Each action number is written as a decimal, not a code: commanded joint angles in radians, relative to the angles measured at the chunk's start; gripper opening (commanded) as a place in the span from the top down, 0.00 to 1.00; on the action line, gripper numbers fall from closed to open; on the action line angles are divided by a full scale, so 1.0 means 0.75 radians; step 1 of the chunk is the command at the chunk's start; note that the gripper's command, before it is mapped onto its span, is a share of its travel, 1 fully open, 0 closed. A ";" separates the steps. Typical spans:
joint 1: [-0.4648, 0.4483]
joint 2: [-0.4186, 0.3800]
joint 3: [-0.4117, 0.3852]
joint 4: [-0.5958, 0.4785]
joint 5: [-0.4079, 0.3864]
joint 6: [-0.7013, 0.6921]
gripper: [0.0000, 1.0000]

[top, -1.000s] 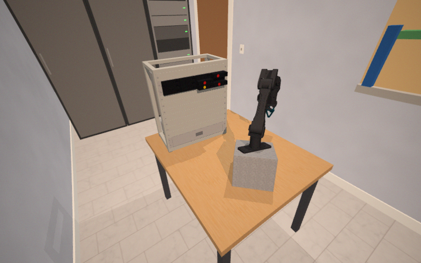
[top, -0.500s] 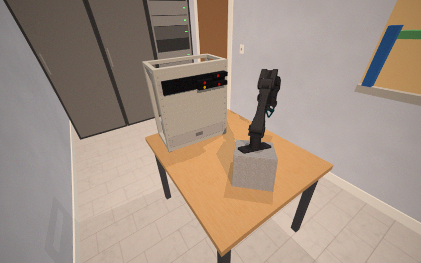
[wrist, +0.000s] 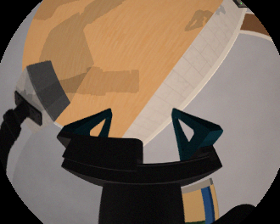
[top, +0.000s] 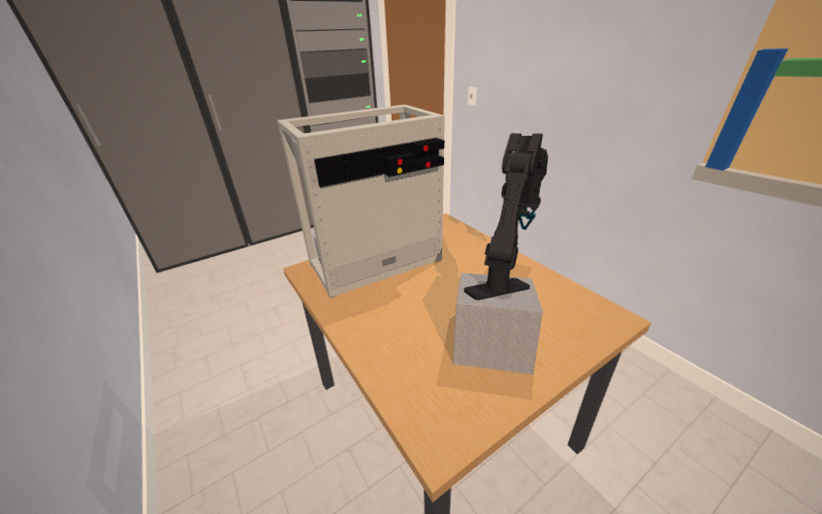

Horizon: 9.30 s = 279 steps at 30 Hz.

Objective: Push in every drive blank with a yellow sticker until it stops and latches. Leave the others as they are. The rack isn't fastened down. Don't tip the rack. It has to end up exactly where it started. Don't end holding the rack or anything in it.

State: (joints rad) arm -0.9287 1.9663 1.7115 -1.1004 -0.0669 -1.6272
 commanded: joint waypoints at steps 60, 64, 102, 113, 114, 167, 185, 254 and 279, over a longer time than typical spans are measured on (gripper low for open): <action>1.284 -2.234 -1.487 0.805 0.232 0.190 0.00; 1.562 -2.217 -1.511 0.869 0.448 0.165 0.00; 2.799 -1.991 -1.744 1.950 1.499 -0.494 0.00; 2.804 -1.993 -1.745 2.016 1.501 -0.530 0.00; 2.805 -1.993 -1.746 2.017 1.501 -0.531 0.00; 2.552 -1.322 -1.543 2.404 1.266 -0.391 0.00; 2.552 -1.322 -1.543 2.404 1.266 -0.391 0.00; 1.866 -1.829 -1.466 1.724 0.607 -0.204 0.00; 1.864 -1.827 -1.470 1.721 0.598 -0.202 0.00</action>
State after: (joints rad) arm 0.4774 0.6151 0.5846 0.2073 0.3908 -1.7897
